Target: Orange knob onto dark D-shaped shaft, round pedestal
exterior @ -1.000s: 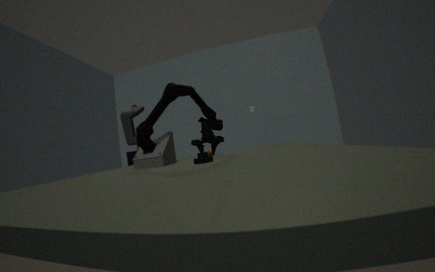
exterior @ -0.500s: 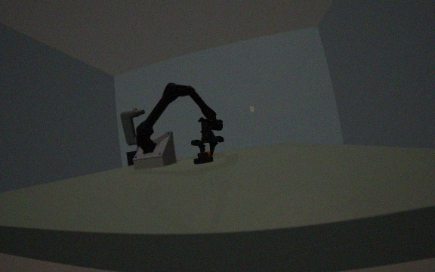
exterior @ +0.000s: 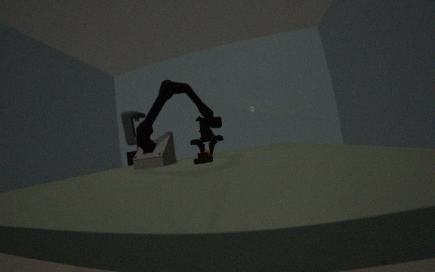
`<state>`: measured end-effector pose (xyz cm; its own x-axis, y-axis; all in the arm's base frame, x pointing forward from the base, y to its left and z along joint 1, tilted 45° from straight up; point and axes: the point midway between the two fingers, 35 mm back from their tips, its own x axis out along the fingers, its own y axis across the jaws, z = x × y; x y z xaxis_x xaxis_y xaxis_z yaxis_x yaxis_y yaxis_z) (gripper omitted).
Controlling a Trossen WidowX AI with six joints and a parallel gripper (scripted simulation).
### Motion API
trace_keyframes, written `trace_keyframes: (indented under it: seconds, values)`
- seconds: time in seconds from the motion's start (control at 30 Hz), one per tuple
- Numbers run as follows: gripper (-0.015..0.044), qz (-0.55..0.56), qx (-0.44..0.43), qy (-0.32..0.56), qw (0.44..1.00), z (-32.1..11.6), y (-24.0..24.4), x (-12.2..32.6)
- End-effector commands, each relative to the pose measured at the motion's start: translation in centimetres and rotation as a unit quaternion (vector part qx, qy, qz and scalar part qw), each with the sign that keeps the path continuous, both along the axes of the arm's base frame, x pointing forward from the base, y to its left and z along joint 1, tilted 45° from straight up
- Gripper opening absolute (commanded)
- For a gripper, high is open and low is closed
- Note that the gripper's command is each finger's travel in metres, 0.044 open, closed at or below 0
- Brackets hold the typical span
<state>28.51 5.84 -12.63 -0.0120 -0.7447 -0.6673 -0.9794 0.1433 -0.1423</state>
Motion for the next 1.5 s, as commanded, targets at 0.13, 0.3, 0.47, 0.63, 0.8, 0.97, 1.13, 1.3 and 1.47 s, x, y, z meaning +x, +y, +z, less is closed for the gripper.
trace_keyframes:
  seconds: [0.13,0.3,0.47,0.63,0.8,0.97,1.13,1.3,1.47]
  values:
    - [0.0179,0.010,0.068,-0.007,0.998,0.9,-0.2,-0.2]
    - [0.0179,0.016,0.111,-0.013,0.994,1.4,-0.4,-0.3]
    - [0.0179,0.022,0.152,-0.019,0.988,1.9,-0.6,-0.4]
    - [0.0179,0.028,0.194,-0.024,0.980,2.4,-0.8,-0.5]
    - [0.0179,0.033,0.235,-0.030,0.971,2.9,-1.2,-0.6]
    - [0.0179,0.039,0.276,-0.035,0.960,3.3,-1.5,-0.8]
    - [0.0179,0.045,0.316,-0.041,0.947,3.7,-1.9,-0.9]
    - [0.0179,0.050,0.356,-0.046,0.932,4.1,-2.3,-1.0]
    - [0.0179,0.056,0.395,-0.052,0.916,4.4,-2.8,-1.1]
